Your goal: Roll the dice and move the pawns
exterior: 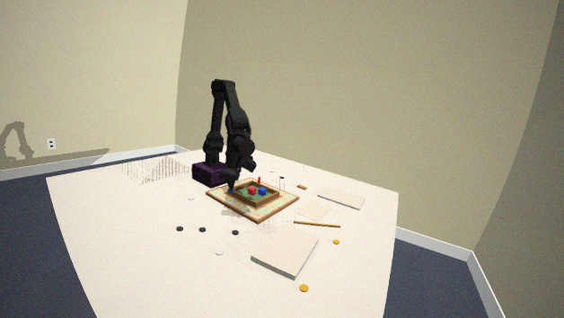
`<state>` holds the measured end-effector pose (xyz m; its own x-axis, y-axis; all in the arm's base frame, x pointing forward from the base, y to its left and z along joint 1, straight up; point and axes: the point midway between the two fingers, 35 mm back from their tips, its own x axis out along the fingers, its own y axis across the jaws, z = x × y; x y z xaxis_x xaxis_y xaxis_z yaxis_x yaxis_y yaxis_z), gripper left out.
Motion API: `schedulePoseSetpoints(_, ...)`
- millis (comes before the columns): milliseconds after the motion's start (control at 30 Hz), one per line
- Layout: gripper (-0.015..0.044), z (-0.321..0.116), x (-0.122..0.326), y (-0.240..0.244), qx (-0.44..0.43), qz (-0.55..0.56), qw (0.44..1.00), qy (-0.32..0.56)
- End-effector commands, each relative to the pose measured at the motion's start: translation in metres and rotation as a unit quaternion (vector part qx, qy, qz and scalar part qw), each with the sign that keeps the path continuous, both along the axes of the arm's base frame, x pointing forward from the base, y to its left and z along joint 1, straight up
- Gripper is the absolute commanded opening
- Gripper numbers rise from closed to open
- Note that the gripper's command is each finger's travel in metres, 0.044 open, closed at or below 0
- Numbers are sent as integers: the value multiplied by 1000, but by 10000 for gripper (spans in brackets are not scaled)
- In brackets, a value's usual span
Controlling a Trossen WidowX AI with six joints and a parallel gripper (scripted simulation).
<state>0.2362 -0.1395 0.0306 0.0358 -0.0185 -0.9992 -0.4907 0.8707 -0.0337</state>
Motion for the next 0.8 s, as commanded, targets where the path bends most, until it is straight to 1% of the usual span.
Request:
schedulePoseSetpoints(0, 0, -21, -2, 1, 5, 2, 1000, 5)
schedulePoseSetpoints(700, 0, -45, -2, 1, 5, 2, 1000, 5)
schedulePoseSetpoints(767, 53, -40, -1, 0, 2, -1, 1000, 4)
